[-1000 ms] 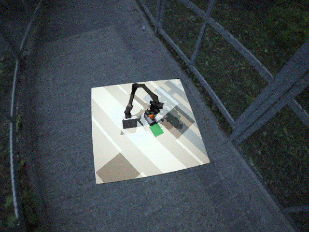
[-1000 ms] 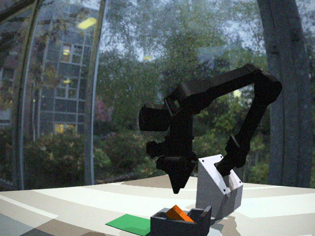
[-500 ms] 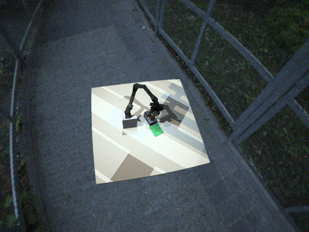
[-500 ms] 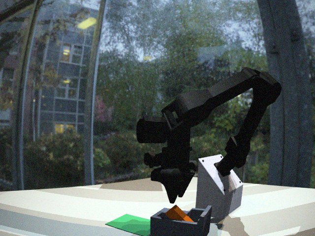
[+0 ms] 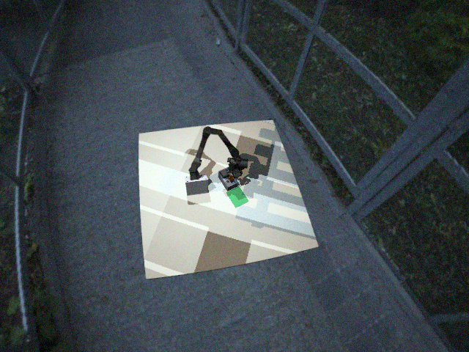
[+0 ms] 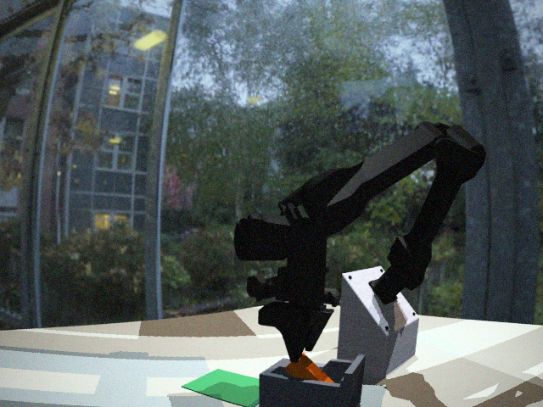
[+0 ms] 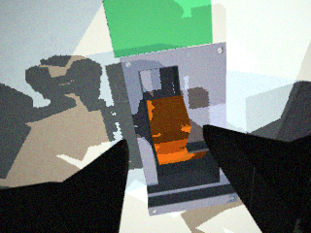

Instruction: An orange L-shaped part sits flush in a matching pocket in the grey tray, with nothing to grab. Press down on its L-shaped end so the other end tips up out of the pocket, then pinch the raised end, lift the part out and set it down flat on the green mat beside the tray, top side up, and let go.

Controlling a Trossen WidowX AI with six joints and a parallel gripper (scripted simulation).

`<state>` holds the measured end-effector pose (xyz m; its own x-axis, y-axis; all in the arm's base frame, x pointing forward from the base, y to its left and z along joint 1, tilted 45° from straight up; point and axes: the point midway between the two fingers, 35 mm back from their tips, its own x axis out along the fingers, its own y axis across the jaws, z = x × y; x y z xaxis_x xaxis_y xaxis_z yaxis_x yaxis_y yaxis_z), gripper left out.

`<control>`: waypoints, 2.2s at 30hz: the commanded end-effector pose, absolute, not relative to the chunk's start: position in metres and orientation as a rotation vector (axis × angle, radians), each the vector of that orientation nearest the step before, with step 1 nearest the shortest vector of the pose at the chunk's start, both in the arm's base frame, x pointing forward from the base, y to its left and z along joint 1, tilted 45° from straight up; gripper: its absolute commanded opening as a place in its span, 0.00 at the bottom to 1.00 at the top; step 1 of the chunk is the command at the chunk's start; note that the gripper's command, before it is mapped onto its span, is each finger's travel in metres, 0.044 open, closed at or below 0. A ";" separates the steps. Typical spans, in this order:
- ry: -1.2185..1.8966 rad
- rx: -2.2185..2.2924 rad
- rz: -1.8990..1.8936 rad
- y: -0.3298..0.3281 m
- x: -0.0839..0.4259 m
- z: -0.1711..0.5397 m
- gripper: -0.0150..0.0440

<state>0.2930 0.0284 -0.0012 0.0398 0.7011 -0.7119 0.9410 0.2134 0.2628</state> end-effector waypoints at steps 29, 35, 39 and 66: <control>1.723 1.548 -0.391 0.049 0.293 -0.021 0.48; 1.723 1.548 -0.391 0.049 0.293 -0.021 0.38; 1.723 1.548 -0.391 0.049 0.293 -0.021 0.25; 1.733 1.554 -0.401 0.024 0.290 0.003 0.25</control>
<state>0.2885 0.0280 -0.0044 0.0221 0.7049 -0.7090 0.9473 0.2118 0.2402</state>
